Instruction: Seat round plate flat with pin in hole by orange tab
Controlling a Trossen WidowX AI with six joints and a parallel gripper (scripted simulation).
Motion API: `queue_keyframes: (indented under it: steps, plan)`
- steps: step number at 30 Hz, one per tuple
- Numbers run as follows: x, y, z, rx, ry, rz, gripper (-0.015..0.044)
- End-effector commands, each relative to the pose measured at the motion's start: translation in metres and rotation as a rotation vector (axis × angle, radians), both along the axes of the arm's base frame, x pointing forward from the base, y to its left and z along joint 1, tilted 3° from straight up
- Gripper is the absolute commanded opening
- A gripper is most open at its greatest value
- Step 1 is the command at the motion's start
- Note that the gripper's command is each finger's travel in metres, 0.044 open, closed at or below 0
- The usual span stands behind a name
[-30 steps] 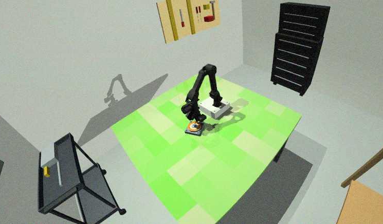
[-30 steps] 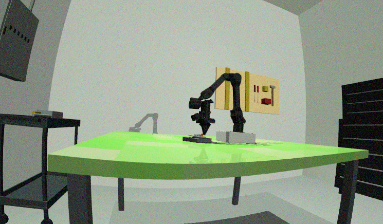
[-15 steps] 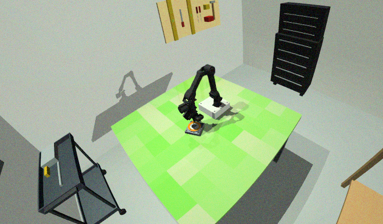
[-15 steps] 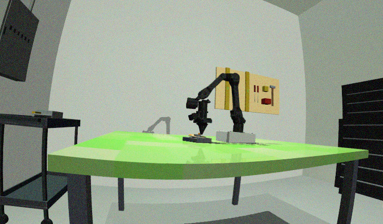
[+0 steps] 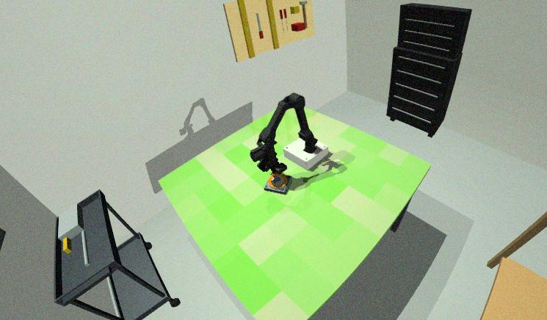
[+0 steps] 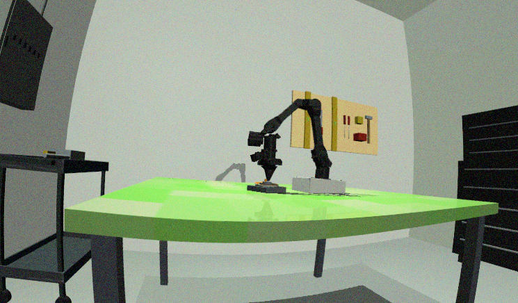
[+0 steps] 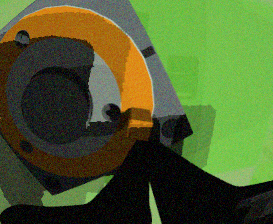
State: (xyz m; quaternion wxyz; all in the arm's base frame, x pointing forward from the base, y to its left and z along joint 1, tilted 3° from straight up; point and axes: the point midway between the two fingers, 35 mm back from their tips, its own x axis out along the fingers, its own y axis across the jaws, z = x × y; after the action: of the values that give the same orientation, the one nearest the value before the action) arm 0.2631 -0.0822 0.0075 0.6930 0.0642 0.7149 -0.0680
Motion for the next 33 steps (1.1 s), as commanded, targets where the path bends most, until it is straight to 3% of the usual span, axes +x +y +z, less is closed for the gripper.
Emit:
queue_keyframes:
  steps: [1,33]
  plan:
    - [0.006,-0.004,0.001,-0.007,-0.002,0.001,0.0]
    - [0.03,-0.009,0.0,-0.007,-0.004,0.001,0.0]
